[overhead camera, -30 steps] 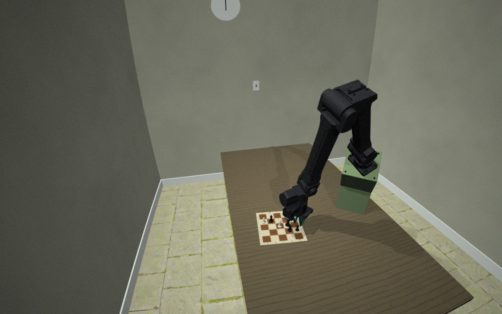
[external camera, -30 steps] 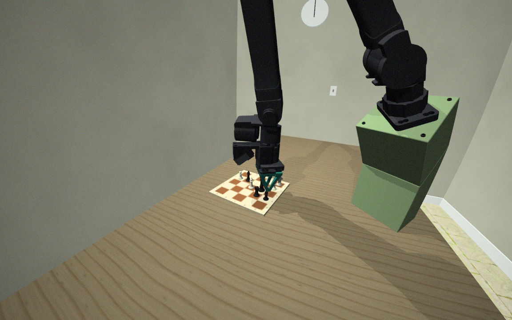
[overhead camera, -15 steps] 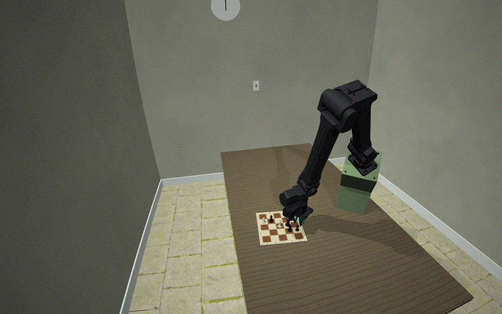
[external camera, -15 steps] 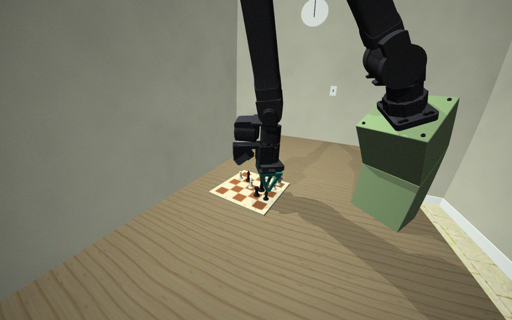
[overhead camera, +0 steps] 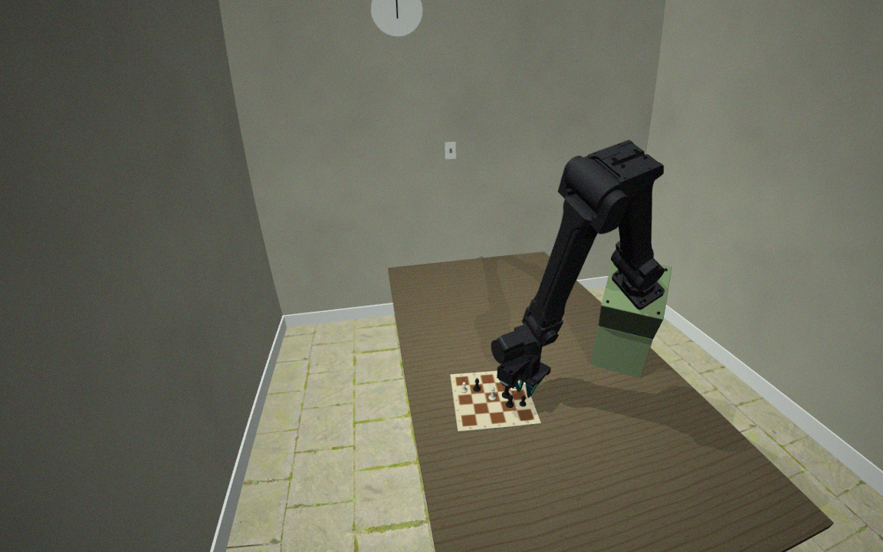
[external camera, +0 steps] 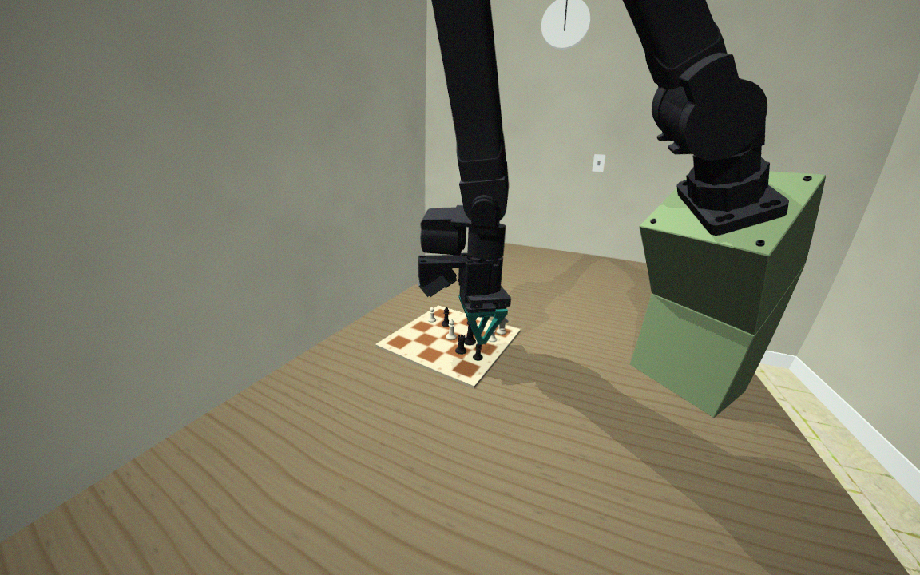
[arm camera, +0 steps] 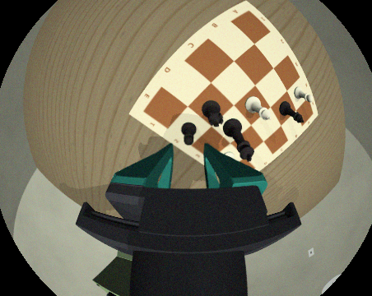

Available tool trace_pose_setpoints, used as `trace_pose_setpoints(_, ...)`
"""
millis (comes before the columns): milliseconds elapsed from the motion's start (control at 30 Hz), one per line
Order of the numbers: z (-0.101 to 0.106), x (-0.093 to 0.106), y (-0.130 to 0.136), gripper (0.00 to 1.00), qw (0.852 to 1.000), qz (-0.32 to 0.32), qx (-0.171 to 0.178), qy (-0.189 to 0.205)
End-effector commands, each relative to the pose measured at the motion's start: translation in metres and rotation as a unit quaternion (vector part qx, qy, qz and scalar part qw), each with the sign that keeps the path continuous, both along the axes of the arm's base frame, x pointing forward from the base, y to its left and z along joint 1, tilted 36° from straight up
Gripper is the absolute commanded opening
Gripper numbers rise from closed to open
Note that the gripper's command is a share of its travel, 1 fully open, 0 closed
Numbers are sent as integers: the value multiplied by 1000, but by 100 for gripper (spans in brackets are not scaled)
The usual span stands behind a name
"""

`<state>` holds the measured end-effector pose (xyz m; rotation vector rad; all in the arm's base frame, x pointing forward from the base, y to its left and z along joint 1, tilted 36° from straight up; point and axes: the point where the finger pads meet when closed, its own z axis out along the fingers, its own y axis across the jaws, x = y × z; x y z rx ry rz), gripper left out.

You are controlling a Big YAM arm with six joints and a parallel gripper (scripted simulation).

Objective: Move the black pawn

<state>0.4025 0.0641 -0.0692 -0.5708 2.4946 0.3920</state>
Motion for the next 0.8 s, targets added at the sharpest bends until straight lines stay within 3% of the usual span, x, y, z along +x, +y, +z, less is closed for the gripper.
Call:
trace_pose_setpoints(0, 2, 4, 1, 32, 1000, -5, 3, -4)
trace_pose_setpoints(367, -6, -6, -4, 32, 1000, -11, 4, 5)
trace_pose_setpoints(767, -3, -2, -5, 32, 1000, -11, 4, 0)
